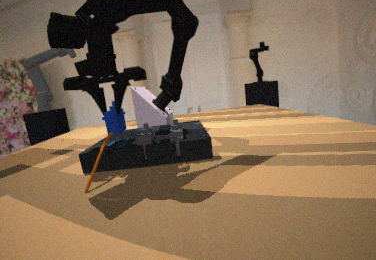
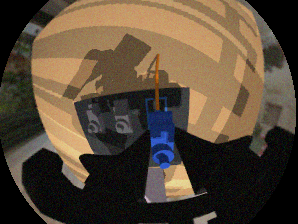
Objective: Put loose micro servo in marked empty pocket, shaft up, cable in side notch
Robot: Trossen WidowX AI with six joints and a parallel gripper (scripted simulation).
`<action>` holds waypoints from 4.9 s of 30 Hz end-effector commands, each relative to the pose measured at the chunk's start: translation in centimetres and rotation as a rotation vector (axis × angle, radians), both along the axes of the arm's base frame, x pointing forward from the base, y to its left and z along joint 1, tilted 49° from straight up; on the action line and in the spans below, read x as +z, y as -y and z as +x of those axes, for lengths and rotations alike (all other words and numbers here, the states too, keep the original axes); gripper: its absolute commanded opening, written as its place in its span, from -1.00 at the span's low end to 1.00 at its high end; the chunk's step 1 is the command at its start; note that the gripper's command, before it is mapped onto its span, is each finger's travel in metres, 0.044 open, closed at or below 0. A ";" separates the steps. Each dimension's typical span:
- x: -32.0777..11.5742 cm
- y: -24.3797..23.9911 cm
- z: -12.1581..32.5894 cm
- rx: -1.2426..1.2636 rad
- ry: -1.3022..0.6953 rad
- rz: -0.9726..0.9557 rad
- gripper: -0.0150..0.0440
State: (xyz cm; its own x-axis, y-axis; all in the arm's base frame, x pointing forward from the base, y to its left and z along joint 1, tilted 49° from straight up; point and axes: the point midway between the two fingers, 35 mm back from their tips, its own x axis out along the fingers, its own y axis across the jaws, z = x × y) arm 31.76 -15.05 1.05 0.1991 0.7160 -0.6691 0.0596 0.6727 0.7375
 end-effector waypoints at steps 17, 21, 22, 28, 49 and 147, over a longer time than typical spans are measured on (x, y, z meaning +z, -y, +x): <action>-0.8 -0.8 1.7 -0.009 0.004 0.000 -0.49; -1.0 -1.0 1.8 -0.009 0.004 0.000 -0.49; -1.0 -1.0 1.8 -0.009 0.004 0.000 -0.49; -1.0 -1.0 1.8 -0.009 0.004 0.000 -0.49; -2.2 -2.3 2.1 -0.009 0.005 0.001 -0.49; 4.5 4.2 -11.1 -0.024 -0.002 -0.005 1.00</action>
State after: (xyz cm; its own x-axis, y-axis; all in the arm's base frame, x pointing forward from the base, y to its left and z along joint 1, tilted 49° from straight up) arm 20.68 -19.18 5.59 0.2185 0.7076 -0.6720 0.0813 0.6731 0.7351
